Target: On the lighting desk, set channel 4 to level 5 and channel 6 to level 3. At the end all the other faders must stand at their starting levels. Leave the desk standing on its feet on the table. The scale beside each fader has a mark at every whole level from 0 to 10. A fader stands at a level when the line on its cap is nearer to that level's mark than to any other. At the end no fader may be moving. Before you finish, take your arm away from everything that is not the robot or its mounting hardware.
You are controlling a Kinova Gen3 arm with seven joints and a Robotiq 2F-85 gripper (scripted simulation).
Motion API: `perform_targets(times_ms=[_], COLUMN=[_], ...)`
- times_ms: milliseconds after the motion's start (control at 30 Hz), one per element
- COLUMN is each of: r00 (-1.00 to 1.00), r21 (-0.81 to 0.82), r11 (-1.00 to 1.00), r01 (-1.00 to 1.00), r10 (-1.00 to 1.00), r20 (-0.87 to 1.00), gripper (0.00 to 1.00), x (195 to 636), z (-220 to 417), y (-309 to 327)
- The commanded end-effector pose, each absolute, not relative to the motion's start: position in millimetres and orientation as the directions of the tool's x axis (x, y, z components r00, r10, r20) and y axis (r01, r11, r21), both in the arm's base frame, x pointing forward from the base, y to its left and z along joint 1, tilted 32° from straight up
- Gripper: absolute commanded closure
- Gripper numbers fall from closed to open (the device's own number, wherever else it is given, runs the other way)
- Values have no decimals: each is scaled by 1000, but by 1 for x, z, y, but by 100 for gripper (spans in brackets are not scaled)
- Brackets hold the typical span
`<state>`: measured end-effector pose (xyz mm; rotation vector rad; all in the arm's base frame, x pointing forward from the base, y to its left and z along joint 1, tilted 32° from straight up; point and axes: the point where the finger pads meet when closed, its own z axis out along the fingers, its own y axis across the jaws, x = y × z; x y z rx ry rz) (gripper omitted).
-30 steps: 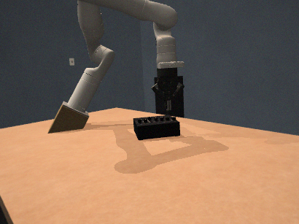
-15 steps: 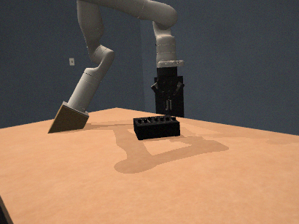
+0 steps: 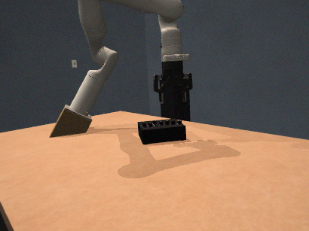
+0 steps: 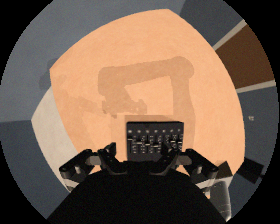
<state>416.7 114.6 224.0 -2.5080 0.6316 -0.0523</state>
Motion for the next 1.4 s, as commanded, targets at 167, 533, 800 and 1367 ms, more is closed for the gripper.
perform_targets(times_ms=[167,533,800,1367], r00=[882,882,882,882], r21=[-522,-522,-522,-522], r11=[-734,-734,-734,-734], r01=[-435,-435,-435,-435], r10=[-463,-463,-463,-463], r20=[-84,-84,-84,-84], gripper=[0,0,0,0], x=[416,412,412,412], z=[248,267,267,267], y=[97,86,86,86])
